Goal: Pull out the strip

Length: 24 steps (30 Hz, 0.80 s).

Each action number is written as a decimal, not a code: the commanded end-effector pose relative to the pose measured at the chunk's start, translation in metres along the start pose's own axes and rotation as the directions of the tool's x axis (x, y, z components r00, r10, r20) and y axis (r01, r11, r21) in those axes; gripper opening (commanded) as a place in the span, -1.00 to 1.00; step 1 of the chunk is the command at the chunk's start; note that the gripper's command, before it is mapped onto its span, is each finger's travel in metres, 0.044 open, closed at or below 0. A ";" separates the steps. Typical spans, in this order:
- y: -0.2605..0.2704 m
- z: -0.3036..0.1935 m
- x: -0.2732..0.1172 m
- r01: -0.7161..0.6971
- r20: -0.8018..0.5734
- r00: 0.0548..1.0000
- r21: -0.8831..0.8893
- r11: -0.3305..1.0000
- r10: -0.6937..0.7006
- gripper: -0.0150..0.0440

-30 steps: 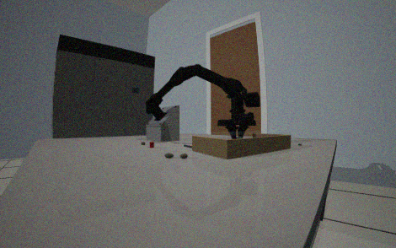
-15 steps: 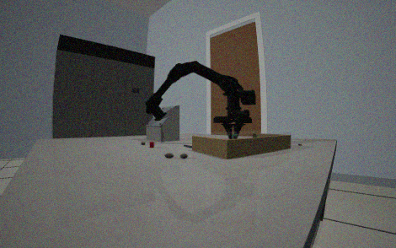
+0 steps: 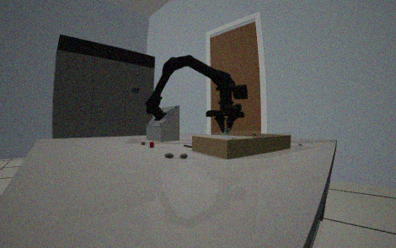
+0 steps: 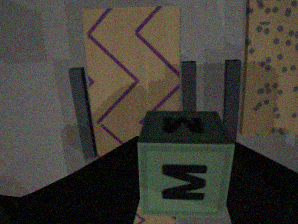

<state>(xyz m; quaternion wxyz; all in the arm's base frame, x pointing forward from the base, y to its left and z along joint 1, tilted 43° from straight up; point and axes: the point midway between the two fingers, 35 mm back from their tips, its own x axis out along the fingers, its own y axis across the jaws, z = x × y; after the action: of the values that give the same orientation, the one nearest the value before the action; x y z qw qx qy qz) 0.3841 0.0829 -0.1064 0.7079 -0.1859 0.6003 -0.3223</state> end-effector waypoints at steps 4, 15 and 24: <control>-0.008 -0.014 -0.003 -0.006 -0.004 1.000 0.003 1.000 0.006 -0.49; -0.026 -0.044 -0.004 -0.006 -0.006 1.000 0.002 1.000 0.006 -0.49; -0.042 -0.069 -0.003 -0.005 -0.006 1.000 0.001 1.000 0.005 -0.49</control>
<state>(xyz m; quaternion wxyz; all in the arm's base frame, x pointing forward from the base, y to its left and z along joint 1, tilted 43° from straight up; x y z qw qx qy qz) 0.3180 0.0648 -0.0942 0.7059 -0.1861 0.6023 -0.3229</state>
